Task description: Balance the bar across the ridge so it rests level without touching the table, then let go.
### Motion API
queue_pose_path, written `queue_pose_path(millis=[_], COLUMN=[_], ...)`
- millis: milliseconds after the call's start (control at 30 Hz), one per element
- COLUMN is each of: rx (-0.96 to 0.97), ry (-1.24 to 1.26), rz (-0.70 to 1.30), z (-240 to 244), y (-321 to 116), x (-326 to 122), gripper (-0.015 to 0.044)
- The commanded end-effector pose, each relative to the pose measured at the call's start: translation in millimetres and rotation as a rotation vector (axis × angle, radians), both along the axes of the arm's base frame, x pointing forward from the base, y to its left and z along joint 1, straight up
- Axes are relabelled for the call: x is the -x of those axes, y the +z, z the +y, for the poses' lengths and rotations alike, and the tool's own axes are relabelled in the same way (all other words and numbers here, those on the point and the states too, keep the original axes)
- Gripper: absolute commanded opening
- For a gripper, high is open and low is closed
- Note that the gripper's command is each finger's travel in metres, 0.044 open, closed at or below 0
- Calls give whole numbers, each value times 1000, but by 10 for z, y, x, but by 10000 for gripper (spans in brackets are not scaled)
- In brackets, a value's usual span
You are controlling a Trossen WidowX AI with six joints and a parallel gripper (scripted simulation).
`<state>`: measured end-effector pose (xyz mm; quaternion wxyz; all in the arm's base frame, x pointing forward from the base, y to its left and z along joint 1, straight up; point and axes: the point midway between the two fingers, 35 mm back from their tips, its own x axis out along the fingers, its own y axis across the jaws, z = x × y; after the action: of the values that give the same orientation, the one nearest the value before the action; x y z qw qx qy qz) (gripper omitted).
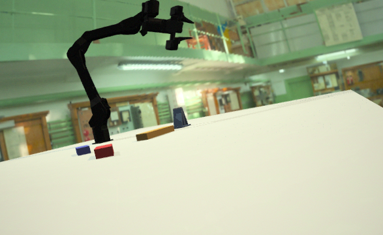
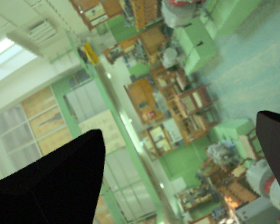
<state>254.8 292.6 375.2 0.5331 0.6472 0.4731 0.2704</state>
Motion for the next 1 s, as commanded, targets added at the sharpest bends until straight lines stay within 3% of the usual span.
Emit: queue_pose_path(millis=[0,500,967], rx=[67,373,649], ry=[-75,-339,-508], rz=[19,183,397], z=[-130,-916,-1860], y=[-161,-981,-1679], x=[-230,-950,-1198], gripper=[315,315,315])
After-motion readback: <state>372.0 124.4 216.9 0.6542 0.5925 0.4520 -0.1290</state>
